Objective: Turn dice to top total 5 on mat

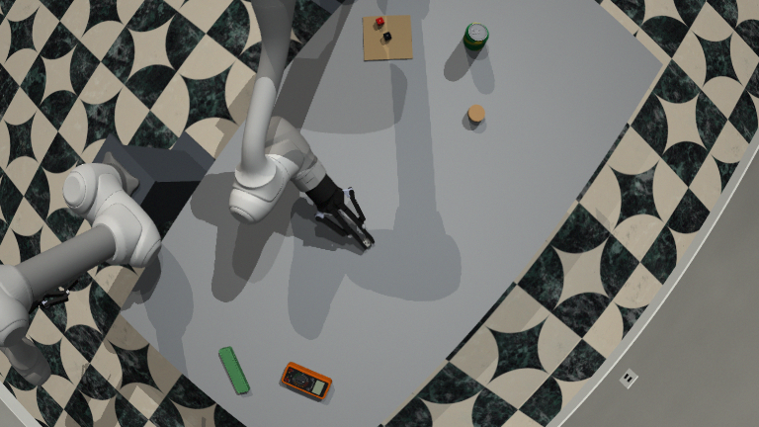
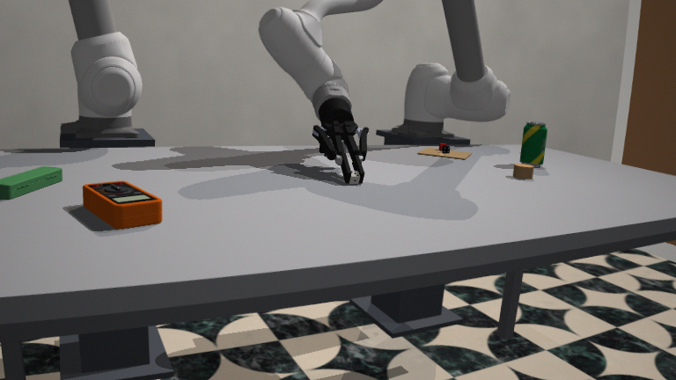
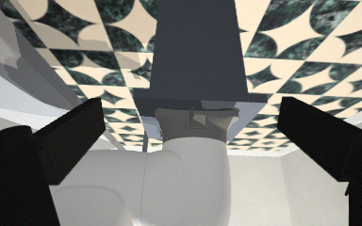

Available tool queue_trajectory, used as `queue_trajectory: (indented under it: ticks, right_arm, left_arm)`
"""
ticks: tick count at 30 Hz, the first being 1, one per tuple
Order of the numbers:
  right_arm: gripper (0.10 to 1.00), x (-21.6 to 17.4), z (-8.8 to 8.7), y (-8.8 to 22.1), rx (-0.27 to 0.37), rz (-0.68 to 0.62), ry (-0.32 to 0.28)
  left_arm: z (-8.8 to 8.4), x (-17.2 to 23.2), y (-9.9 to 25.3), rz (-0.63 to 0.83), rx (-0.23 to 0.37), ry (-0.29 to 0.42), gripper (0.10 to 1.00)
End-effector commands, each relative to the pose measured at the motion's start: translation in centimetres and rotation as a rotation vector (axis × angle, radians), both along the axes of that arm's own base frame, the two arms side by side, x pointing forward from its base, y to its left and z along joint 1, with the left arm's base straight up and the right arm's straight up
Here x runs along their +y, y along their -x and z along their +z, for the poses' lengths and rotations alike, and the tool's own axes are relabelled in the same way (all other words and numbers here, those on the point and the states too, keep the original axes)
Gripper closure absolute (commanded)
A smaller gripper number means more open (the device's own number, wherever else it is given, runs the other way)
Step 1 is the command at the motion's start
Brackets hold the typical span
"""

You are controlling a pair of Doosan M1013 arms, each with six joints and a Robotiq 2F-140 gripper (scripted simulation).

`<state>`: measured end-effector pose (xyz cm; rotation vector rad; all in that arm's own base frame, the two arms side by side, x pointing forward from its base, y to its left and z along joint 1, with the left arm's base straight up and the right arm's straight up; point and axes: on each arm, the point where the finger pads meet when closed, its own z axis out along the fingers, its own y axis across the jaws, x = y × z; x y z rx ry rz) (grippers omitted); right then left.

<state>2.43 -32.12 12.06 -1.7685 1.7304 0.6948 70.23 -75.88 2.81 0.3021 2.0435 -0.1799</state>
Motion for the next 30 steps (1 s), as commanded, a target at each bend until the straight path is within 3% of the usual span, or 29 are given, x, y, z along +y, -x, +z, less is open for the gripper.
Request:
queue_trajectory:
  ticks: [1, 9, 22, 30]
  right_arm:
    - [0.098, -0.03, 0.04, -0.01, 0.000, 0.000, 0.001]
    - [0.098, -0.03, 0.04, -0.01, 0.000, 0.000, 0.001]
    - [0.098, -0.03, 0.04, -0.01, 0.000, 0.000, 0.001]
    - [0.098, -0.03, 0.04, -0.01, 0.000, 0.000, 0.001]
  left_arm:
    - [0.15, -0.04, -0.02, 0.000, -0.001, 0.001, 0.914]
    - [0.15, -0.04, -0.02, 0.000, -0.001, 0.001, 0.914]
    - [0.15, -0.04, -0.02, 0.000, -0.001, 0.001, 0.807]
    - [0.15, -0.04, -0.02, 0.000, -0.001, 0.001, 0.807]
